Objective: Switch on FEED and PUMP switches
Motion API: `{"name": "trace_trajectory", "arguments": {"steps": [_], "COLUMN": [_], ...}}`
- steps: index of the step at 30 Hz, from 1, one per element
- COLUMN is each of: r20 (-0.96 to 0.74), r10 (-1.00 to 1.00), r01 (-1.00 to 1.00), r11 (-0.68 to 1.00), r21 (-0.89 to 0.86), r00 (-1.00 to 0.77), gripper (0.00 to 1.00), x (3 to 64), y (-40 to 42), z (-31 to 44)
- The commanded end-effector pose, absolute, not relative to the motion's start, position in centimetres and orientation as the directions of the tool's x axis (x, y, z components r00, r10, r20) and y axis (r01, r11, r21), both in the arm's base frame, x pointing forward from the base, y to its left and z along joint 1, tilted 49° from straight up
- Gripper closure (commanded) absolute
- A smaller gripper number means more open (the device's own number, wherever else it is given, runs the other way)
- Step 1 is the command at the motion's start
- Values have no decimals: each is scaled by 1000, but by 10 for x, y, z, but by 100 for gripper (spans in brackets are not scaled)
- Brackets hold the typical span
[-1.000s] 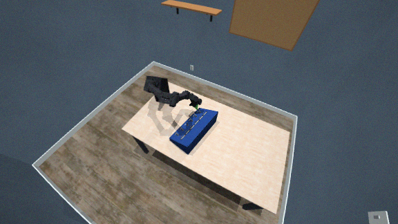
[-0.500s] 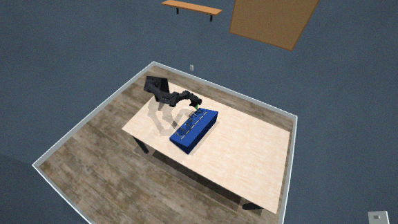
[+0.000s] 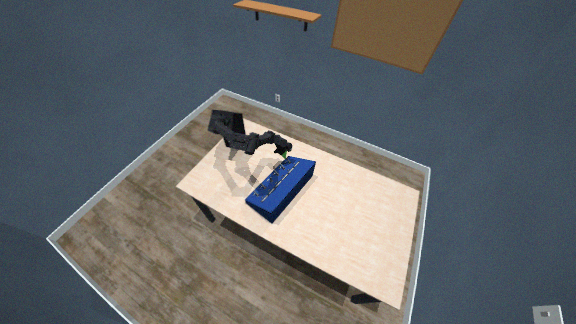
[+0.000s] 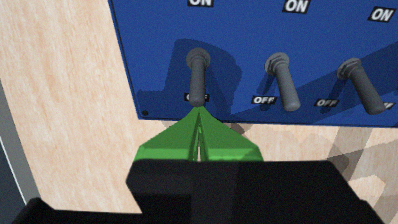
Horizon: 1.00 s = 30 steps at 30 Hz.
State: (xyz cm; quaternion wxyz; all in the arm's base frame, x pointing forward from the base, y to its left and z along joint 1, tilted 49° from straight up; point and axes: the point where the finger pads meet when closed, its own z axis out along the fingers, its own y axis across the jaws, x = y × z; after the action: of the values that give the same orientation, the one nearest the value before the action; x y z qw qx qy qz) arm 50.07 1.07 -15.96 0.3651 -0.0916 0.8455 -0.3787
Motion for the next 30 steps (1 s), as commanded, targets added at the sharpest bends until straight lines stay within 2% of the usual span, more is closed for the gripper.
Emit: {"name": "trace_trajectory", "arguments": {"steps": [1, 30], "r20": [-624, -632], "r10": [-437, -436], "r01": [155, 161], "r11": [726, 728], "r21": [-670, -666], "r00": [-648, -640], "gripper": [100, 100], "x": [533, 539], "y": [43, 47], "z": [-131, -125]}}
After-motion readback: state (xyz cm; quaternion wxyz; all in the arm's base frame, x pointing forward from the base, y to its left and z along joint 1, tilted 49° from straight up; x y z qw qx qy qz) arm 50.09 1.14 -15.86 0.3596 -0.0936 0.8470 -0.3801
